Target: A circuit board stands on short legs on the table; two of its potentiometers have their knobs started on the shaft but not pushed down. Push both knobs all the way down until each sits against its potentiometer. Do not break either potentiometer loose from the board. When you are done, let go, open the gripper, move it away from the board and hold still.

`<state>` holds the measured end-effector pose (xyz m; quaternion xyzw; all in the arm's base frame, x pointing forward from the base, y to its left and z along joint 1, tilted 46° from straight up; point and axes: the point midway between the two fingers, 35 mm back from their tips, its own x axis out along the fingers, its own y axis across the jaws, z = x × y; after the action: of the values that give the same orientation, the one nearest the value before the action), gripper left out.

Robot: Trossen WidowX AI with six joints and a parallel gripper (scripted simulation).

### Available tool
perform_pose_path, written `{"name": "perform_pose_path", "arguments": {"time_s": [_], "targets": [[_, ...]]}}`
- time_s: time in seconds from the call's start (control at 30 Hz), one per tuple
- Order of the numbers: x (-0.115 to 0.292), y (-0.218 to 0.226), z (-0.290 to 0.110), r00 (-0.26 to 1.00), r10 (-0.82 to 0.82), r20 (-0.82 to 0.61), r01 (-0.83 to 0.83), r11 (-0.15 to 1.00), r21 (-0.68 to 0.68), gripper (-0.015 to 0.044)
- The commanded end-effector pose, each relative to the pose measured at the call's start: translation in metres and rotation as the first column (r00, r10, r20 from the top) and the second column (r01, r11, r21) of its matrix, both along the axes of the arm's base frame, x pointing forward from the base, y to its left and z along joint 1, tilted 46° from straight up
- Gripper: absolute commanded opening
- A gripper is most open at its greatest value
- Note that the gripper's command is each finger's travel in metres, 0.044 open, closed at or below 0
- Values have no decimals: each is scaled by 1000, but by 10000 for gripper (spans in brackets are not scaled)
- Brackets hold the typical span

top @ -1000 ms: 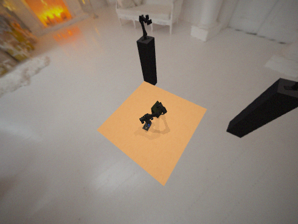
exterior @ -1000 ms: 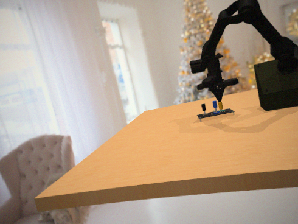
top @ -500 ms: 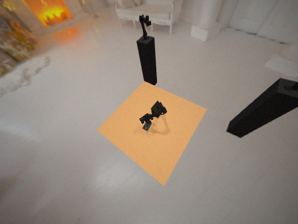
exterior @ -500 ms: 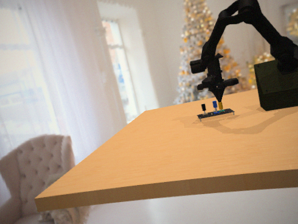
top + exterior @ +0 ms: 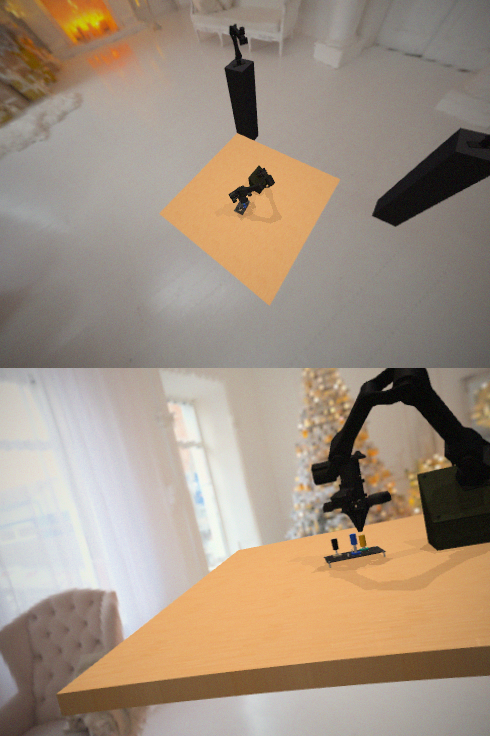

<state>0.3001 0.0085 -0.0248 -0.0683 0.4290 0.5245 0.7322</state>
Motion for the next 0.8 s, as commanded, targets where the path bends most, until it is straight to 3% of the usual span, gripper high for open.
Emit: {"name": "perform_pose_path", "arguments": {"time_s": [0.0, 0.2, 0.33, 0.47, 0.77], "targets": [[0, 1, -1, 1000, 1, -1, -1, 1000, 0, 52], [0, 1, -1, 1000, 1, -1, -1, 1000, 0, 210], [15, -1, 8, 999, 0, 32, 2, 998, -63, 105], [23, -4, 13, 995, -91, -48, 88, 994, -58, 0], [37, -8, 22, 920, -297, -258, 293, 955, -53, 0]]}}
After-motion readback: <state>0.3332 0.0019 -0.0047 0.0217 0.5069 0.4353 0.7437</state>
